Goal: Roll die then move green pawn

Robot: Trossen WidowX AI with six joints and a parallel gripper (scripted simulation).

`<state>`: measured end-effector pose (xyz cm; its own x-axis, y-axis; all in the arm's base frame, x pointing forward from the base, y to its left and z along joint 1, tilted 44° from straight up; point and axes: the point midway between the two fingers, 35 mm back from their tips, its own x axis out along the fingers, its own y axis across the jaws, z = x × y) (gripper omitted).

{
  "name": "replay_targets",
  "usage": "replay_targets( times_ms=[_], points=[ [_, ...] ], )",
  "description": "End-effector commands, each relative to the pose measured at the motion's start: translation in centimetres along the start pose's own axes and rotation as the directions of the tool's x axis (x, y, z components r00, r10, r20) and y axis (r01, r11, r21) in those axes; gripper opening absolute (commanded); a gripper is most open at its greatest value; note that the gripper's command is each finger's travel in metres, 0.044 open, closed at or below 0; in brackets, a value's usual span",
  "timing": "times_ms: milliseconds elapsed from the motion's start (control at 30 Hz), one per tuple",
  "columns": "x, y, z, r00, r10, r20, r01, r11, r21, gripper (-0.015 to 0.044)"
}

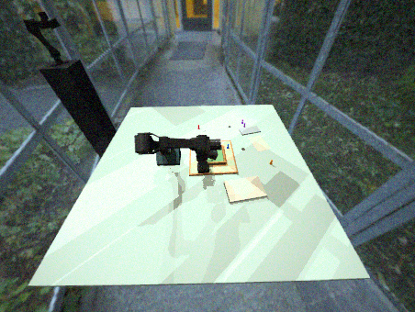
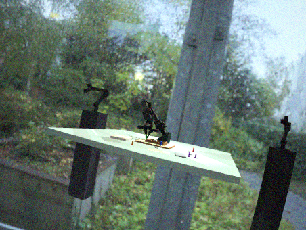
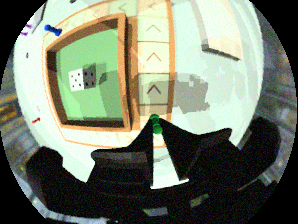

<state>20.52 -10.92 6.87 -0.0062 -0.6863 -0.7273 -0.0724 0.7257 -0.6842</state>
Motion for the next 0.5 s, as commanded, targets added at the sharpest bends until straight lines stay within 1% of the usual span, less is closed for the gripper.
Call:
replay_targets(
  times_ms=[0, 33, 67, 367, 467],
  points=[
    [0.8, 0.1, -0.2, 1.000, -0.003, -0.009, 0.003, 1.000, -0.007, 0.0000],
    [0.9, 0.1, -0.2, 1.000, -0.003, -0.009, 0.003, 1.000, -0.007, 0.0000],
    [0.3, 0.0, 0.0, 1.000, 0.000, 0.000, 0.000, 1.000, 0.001, 0.0026],
    [0.1, 0.0, 0.0, 1.000, 0.000, 0.000, 0.000, 1.000, 0.000, 0.0263],
    [-2.8, 0.1, 0.1, 1.000, 0.003, -0.005, -0.003, 1.000, -0.004, 0.0341]
  ],
)
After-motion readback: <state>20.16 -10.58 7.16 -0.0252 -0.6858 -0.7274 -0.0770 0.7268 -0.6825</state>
